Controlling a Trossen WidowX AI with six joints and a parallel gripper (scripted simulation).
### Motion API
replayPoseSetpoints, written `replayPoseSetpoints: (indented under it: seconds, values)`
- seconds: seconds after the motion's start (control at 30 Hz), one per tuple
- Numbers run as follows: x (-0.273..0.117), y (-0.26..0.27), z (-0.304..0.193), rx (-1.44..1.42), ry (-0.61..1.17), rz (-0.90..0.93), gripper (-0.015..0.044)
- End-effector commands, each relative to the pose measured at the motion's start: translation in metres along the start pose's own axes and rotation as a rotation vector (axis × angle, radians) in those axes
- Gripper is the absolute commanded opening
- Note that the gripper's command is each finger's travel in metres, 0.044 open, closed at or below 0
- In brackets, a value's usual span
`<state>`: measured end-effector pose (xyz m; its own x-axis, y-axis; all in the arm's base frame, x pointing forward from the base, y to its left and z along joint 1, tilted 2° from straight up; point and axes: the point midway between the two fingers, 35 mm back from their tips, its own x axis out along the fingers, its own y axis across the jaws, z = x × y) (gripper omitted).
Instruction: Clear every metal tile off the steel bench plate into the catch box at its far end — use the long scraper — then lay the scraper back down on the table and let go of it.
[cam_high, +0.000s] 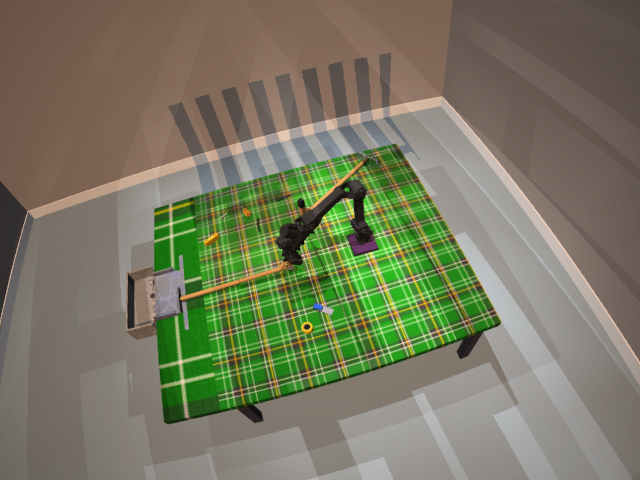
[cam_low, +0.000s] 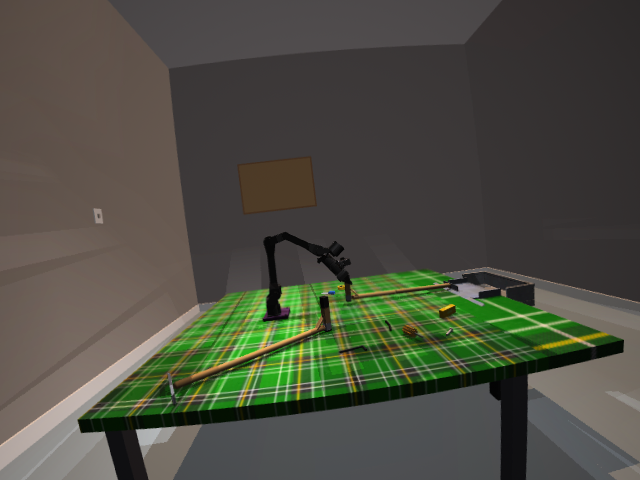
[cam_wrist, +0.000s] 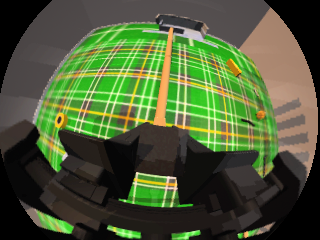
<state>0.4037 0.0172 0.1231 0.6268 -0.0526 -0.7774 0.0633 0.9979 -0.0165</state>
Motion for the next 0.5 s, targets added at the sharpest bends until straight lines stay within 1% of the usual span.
replayPoseSetpoints:
  seconds: [0.0,0.47]
  values:
    - [-0.006,-0.001,-0.005,0.005,-0.01,-0.004,0.0]
    - [-0.016,-0.003,-0.023,0.004,-0.01,-0.003,0.0]
